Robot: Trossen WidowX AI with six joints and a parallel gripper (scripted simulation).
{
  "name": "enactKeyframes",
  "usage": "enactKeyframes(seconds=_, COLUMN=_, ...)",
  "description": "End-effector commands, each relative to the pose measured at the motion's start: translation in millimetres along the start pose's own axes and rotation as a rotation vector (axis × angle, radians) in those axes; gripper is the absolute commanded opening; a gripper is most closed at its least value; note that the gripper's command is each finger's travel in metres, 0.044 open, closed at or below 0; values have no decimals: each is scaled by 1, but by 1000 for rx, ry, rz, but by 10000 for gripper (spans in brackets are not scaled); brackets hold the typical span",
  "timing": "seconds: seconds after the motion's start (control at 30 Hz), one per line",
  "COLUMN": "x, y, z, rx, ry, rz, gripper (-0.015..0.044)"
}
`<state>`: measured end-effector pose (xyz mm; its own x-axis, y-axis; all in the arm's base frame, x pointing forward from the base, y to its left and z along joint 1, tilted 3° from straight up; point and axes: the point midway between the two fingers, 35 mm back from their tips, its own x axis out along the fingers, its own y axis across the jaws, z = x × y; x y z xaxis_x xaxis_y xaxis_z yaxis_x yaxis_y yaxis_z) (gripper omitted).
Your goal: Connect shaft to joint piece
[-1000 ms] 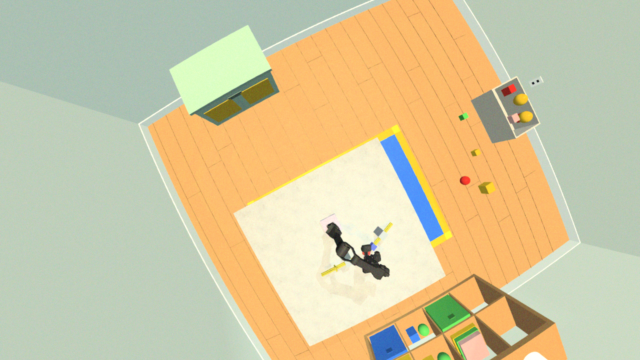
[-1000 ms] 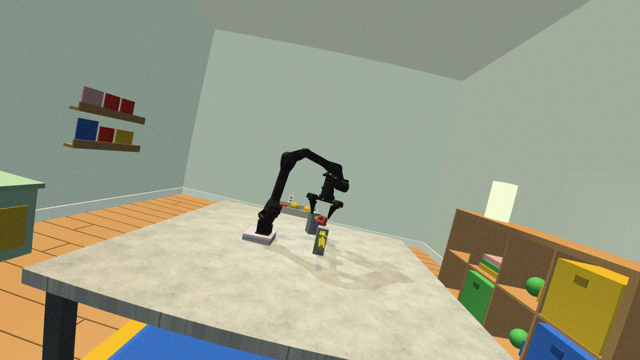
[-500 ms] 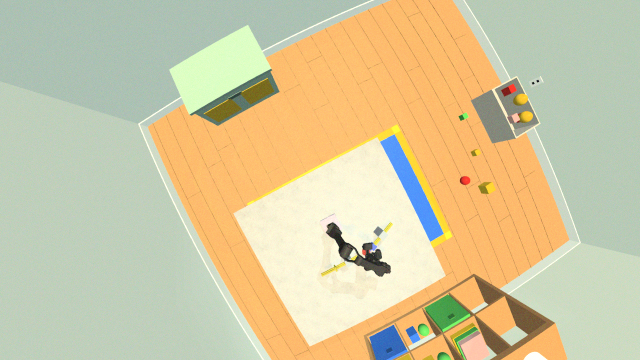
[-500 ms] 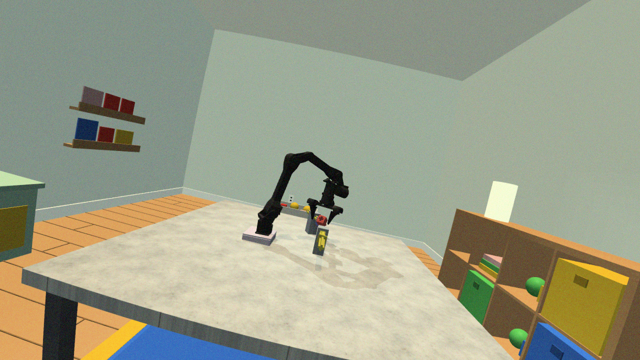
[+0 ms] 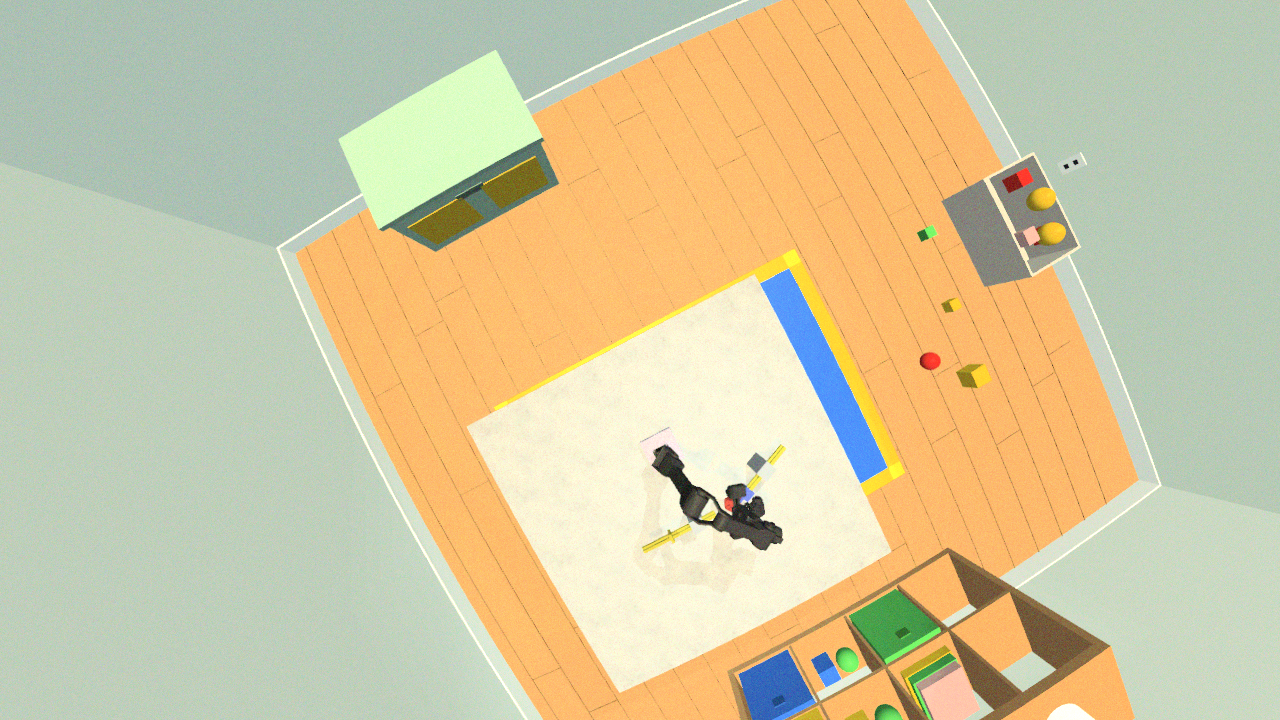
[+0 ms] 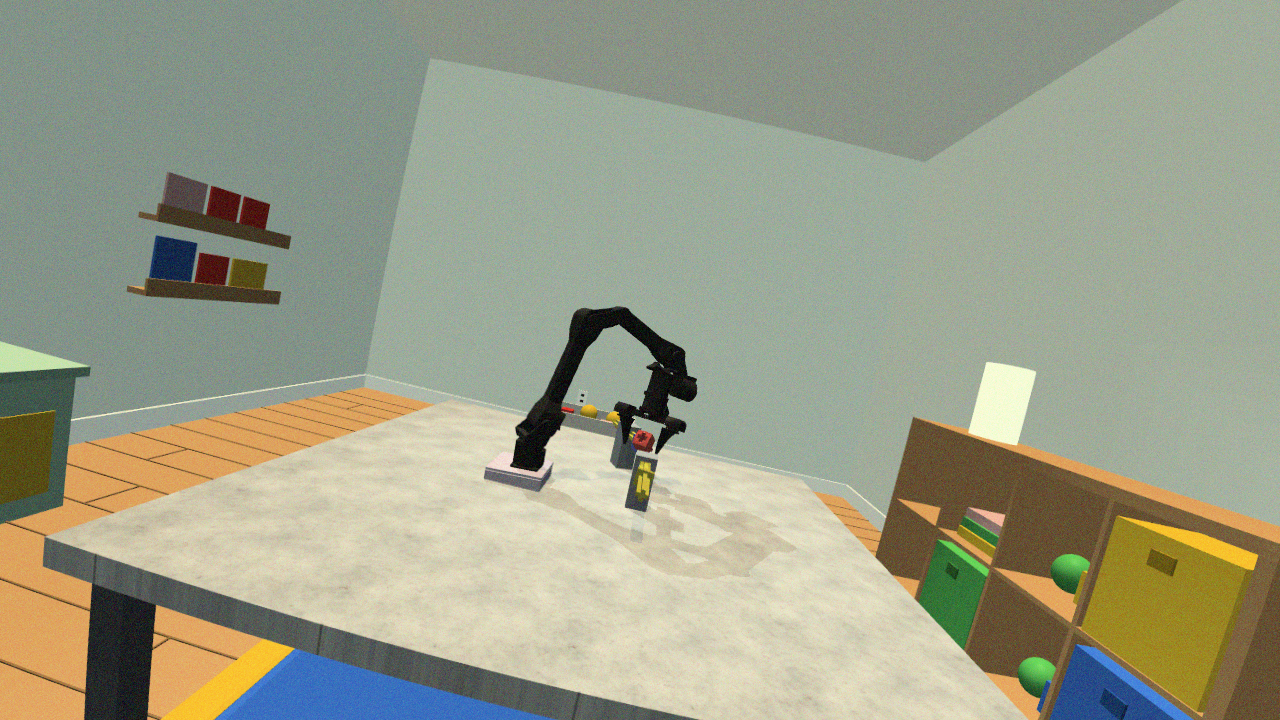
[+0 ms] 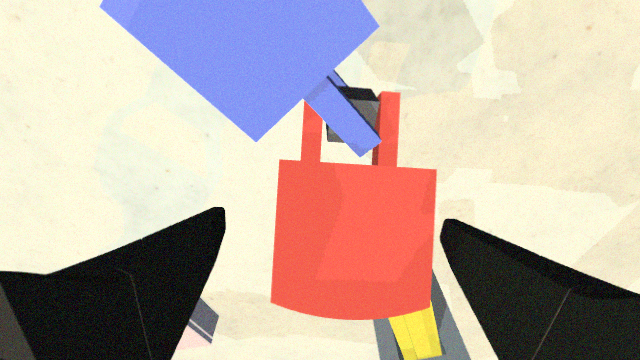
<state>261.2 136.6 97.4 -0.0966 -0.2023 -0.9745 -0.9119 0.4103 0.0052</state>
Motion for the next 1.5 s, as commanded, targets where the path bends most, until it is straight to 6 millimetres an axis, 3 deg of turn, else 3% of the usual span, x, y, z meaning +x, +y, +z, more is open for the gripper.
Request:
enactKeyframes(seconds=0.0, x=6, y=0, z=0, rx=4, ry=-2, rz=2, gripper=440)
enactKeyframes(seconds=0.23, x=15, y=0, z=0, rx=4, ry=-2, rz=2, gripper=440)
enactKeyframes(seconds=0.57, x=15, y=0, z=0, rx=4, ry=-2, rz=2, gripper=182)
enactKeyframes(seconds=1.47, x=15, y=0, z=0, rx=4, ry=-2, rz=2, gripper=182)
